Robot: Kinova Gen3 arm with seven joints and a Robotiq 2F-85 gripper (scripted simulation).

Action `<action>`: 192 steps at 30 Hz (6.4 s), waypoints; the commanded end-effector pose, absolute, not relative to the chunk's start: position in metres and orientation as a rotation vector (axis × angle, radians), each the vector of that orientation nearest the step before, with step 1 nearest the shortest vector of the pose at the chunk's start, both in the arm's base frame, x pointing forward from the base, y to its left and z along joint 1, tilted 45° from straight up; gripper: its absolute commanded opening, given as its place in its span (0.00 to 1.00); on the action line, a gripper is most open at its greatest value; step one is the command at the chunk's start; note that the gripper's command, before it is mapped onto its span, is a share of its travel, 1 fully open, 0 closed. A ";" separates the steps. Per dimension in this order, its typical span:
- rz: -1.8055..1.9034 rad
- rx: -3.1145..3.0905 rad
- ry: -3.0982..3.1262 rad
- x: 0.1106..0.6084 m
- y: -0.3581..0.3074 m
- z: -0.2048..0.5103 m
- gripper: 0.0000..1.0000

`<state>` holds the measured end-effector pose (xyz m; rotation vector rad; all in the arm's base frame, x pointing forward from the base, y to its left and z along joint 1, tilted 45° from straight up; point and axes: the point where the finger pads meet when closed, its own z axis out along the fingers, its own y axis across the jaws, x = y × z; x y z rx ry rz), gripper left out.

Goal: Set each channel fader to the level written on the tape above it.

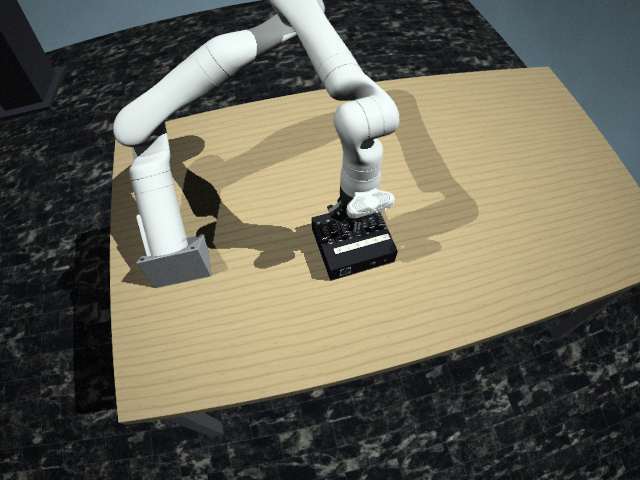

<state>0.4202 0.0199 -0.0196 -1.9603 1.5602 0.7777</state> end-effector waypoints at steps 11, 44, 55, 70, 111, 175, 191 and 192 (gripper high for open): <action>0.777 -1.960 1.561 0.420 0.023 -0.023 0.00; 0.777 -1.960 1.561 0.418 0.035 -0.035 0.00; 0.777 -1.960 1.561 0.418 0.035 -0.035 0.00; 0.777 -1.960 1.561 0.418 0.035 -0.035 0.00; 0.777 -1.960 1.561 0.419 0.035 -0.035 0.00; 0.777 -1.960 1.561 0.417 0.043 -0.043 0.00; 0.777 -1.960 1.561 0.417 0.044 -0.043 0.00; 0.777 -1.960 1.561 0.417 0.044 -0.043 0.00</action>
